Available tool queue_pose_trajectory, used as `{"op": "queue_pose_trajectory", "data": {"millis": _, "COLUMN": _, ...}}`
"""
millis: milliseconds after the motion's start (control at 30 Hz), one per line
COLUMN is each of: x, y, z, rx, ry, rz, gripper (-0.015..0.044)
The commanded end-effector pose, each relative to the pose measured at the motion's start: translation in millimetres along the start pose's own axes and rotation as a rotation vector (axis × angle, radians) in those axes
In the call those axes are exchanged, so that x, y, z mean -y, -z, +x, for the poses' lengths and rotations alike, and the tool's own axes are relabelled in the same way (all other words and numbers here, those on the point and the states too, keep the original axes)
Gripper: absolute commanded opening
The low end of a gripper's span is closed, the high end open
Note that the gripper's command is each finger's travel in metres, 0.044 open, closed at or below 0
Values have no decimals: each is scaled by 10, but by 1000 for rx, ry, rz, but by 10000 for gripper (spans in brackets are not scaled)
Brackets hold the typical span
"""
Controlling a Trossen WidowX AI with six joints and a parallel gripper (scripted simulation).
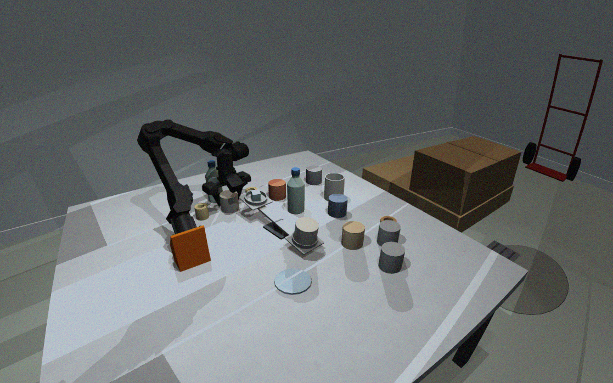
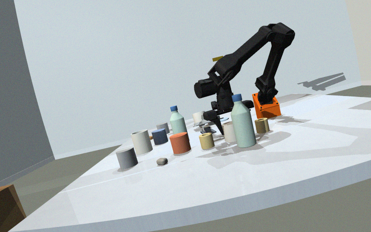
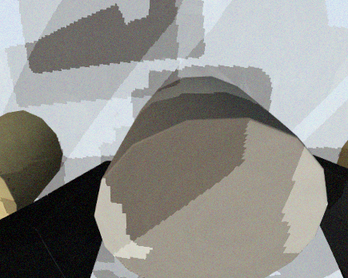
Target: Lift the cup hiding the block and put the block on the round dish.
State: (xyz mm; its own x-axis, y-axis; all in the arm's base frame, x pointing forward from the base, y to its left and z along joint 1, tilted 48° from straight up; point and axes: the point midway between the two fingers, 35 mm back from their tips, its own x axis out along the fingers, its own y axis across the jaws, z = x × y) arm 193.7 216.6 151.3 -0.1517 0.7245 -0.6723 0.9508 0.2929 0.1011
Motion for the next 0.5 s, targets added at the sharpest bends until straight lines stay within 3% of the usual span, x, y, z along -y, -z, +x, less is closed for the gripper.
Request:
{"op": "queue_pose_trajectory", "data": {"millis": 0, "x": -34, "y": -4, "z": -232, "rx": 1, "ry": -10, "rz": -2, "gripper": 440}}
{"op": "queue_pose_trajectory", "data": {"millis": 100, "x": -19, "y": -2, "z": -489, "rx": 1, "ry": -10, "rz": 0, "gripper": 440}}
{"op": "queue_pose_trajectory", "data": {"millis": 233, "x": -17, "y": -1, "z": -507, "rx": 0, "ry": -10, "rz": 1, "gripper": 440}}
{"op": "queue_pose_trajectory", "data": {"millis": 467, "x": -49, "y": -262, "z": -624, "rx": 70, "ry": -48, "rz": 1, "gripper": 260}}
